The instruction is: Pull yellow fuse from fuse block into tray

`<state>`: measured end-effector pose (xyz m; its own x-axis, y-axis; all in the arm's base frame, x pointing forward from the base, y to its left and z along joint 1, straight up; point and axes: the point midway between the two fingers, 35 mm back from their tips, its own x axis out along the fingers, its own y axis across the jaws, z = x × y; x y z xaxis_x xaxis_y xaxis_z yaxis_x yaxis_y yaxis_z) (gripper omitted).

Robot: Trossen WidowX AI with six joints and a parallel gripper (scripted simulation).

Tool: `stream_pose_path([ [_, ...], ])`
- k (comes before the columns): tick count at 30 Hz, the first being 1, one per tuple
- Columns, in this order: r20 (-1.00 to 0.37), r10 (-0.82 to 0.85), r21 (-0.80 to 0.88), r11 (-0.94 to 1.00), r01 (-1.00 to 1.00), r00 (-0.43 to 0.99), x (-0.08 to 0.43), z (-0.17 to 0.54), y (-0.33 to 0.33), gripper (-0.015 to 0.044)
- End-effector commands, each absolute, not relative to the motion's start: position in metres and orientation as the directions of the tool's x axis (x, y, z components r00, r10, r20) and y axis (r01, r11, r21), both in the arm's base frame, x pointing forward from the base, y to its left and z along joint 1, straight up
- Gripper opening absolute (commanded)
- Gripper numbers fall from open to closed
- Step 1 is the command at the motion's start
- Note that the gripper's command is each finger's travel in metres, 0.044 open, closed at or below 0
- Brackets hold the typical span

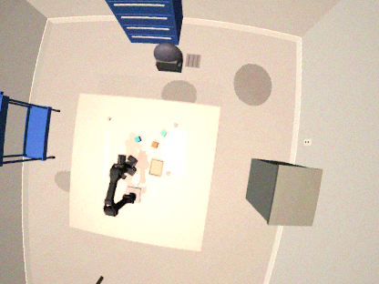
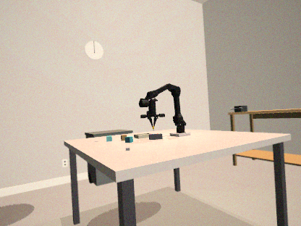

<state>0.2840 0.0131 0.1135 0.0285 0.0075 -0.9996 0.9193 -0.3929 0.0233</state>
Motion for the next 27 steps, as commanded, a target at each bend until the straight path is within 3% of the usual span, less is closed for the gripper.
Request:
stream_pose_path([
  [1,-1.0,0.001,0.024,-0.393,0.919,0.027,0.289,0.114,-0.005,0.0],
  [27,-1.0,-0.011,0.029,-0.393,0.919,0.026,0.289,0.115,-0.145,0.0],
])
